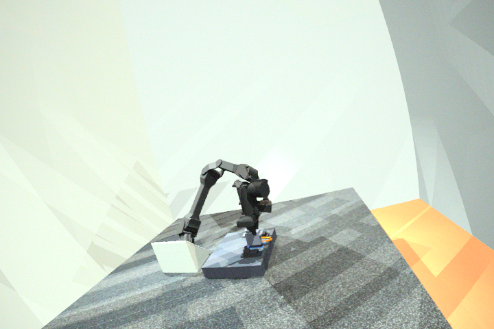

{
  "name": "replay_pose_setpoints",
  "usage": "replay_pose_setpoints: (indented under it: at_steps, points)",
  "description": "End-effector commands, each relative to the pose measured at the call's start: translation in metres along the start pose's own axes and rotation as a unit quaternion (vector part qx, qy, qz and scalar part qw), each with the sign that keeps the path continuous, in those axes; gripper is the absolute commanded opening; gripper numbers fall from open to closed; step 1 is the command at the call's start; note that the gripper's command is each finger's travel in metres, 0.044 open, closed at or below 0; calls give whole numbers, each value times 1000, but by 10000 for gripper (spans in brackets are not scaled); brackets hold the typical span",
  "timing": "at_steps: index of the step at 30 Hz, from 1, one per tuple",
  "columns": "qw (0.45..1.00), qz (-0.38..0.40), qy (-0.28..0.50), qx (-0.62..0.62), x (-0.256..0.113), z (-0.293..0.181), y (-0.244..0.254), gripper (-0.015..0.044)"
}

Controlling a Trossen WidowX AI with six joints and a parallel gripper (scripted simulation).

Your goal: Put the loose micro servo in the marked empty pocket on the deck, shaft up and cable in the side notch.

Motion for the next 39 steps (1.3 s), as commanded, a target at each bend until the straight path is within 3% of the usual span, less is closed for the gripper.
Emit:
replay_pose_setpoints:
  at_steps: [1, 39]
  points:
    - [1000, 0, -3, 1, 0, 1, 0, 0]
    - [1000, 0, -3, 1, 40, 1, 0, 0]
Point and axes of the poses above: the point midway between the two fingers, 35 mm back from their tips, its own x axis out along the fingers, its own y axis across the jaws, z = x × y, the point moved 2 cm from there along -x, back along the fingers, and after that the axes turned 14 degrees about -x, right-handed, at the moved point
